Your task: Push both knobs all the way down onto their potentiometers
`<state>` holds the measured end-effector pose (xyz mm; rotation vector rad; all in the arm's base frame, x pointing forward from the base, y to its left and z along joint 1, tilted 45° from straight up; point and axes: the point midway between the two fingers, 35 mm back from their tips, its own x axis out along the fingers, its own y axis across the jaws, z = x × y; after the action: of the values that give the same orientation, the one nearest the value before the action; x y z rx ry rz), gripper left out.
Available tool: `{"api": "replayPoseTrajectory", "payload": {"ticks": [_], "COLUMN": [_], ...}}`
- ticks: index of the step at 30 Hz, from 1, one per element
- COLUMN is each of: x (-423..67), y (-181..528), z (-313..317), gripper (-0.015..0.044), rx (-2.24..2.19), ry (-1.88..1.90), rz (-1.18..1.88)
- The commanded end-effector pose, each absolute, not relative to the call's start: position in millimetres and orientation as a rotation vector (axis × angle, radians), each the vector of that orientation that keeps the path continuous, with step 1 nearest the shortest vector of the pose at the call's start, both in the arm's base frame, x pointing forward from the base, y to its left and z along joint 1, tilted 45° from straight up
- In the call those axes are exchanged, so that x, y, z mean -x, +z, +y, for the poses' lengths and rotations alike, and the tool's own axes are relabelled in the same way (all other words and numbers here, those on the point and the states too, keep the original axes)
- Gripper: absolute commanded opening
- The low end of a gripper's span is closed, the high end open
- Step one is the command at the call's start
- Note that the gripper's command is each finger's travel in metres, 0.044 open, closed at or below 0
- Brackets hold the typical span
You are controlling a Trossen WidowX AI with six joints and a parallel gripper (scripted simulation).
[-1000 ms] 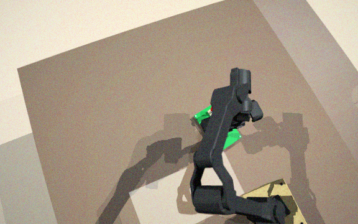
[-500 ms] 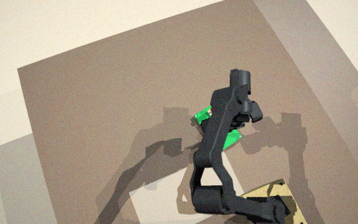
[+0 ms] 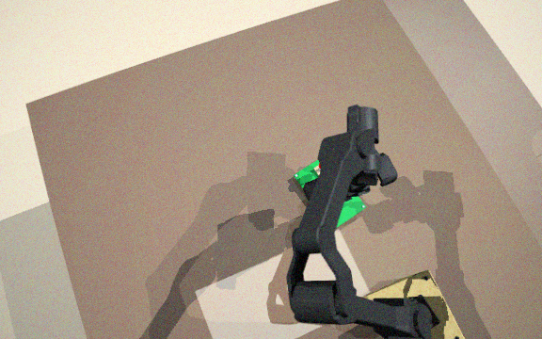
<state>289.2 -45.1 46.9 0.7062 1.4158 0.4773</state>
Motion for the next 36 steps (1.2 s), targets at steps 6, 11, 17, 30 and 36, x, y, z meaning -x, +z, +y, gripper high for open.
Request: {"api": "replayPoseTrajectory", "payload": {"ticks": [6, 11, 17, 30, 36], "x": [-289.1, -289.1, -288.9, -289.4, -289.8], "y": [44.5, 44.4, 45.4, 42.3, 39.9], "z": [-42.1, -42.0, -43.1, -40.0, -37.6], "gripper": [0.0, 0.0, 0.0, 0.0, 0.0], "rx": [-0.718, -0.718, -0.718, -0.718, -0.718], "ry": [0.477, 0.477, 0.477, 0.477, 0.477], "rz": [1.416, 1.416, 1.416, 1.416, 1.416]}}
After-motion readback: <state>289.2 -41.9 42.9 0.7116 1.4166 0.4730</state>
